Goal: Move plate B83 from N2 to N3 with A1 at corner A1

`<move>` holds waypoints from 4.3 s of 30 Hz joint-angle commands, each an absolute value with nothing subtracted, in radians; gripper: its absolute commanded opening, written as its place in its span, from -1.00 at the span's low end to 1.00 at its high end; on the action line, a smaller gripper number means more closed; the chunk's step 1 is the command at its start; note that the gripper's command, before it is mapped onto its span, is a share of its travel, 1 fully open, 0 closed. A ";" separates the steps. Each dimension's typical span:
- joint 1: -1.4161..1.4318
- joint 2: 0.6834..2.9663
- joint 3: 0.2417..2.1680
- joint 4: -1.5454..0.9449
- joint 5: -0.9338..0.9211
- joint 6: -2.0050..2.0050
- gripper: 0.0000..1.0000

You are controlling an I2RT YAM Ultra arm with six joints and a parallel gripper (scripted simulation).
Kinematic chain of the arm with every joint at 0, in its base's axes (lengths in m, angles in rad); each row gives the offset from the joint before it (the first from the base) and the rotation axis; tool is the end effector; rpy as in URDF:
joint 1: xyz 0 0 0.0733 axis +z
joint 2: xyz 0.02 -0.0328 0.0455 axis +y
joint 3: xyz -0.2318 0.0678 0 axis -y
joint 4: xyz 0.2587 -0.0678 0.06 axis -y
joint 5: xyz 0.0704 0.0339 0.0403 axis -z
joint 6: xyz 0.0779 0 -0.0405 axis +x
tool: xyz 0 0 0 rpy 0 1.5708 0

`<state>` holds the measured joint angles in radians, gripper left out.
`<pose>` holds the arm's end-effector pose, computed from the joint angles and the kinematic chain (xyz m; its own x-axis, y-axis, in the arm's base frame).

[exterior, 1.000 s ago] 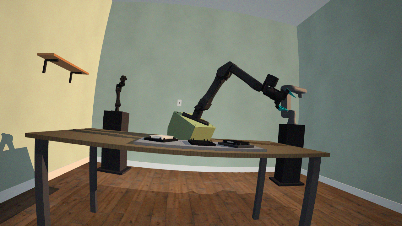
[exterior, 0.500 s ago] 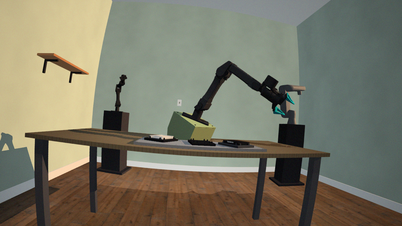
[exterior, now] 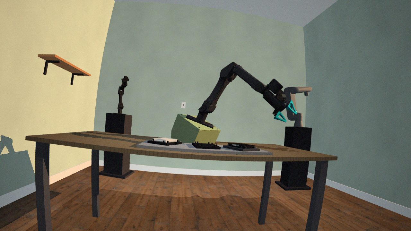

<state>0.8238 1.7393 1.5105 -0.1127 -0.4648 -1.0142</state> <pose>0.2836 0.3593 0.3000 0.6803 -0.3824 -0.6252 -0.6913 -0.0515 -0.7207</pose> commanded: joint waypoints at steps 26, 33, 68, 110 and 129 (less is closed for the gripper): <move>0.682 1.726 1.494 -0.427 -0.339 -0.607 1.00; 0.644 1.723 1.480 -0.491 -0.314 -0.523 1.00; 0.454 1.722 1.449 -0.889 -0.148 -0.014 1.00; 0.459 1.778 1.376 -0.758 -0.146 -0.009 1.00; 0.469 1.832 1.350 -0.678 -0.142 0.001 1.00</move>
